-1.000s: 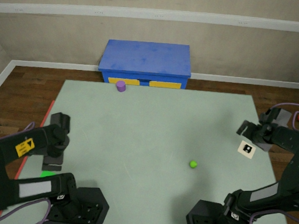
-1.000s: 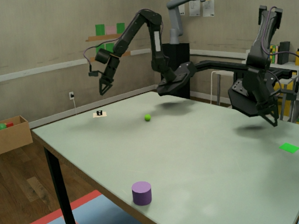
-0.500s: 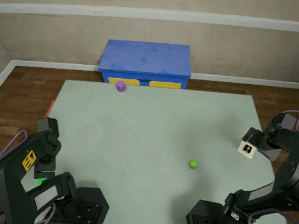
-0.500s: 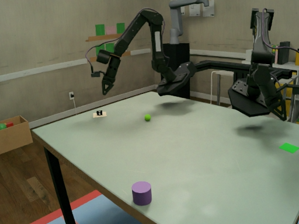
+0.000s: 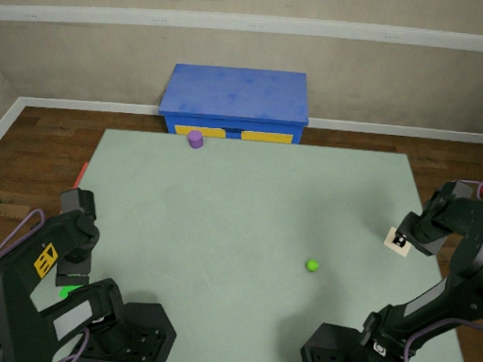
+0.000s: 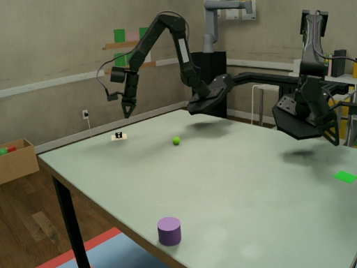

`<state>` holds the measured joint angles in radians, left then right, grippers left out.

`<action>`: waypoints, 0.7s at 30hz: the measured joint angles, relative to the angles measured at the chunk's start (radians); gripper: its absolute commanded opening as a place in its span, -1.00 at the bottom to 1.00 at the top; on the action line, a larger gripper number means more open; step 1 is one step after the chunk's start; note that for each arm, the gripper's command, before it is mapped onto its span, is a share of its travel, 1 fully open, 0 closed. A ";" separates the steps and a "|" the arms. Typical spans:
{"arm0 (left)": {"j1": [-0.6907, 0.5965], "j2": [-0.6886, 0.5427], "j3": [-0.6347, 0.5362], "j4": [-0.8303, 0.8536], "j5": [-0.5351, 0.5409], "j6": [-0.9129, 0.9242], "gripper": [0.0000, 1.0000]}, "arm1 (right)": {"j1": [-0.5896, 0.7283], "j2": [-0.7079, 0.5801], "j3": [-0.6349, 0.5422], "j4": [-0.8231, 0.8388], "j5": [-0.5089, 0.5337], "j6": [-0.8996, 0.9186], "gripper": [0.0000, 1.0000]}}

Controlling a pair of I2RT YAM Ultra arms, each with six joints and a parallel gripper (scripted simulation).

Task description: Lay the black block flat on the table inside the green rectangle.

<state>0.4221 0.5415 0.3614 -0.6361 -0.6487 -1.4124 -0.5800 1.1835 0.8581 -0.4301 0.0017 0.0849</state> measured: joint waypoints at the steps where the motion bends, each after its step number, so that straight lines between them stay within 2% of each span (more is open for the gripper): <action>1: -0.025 0.003 0.002 0.010 0.001 0.019 1.00 | -0.001 0.027 0.026 -0.016 -0.001 -0.005 0.11; 5: -0.182 0.077 0.034 0.076 0.011 0.119 1.00 | -0.006 0.169 0.151 -0.051 -0.005 -0.024 0.11; 9: -0.317 0.189 0.077 0.173 0.023 0.237 1.00 | -0.008 0.259 0.227 -0.087 -0.007 -0.039 0.11; 14: -0.454 0.334 0.124 0.312 0.048 0.389 1.00 | -0.010 0.325 0.285 -0.130 -0.009 -0.053 0.11; 18: -0.493 0.420 0.143 0.409 0.065 0.491 1.00 | -0.010 0.347 0.307 -0.155 -0.010 -0.060 0.11; 21: -0.576 0.512 0.163 0.489 0.082 0.574 1.00 | -0.011 0.374 0.335 -0.169 -0.011 -0.065 0.11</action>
<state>-0.1543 1.0531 0.5243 -0.1474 -0.5667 -0.8383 -0.5911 1.5574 1.1927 -0.5991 -0.0090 0.0196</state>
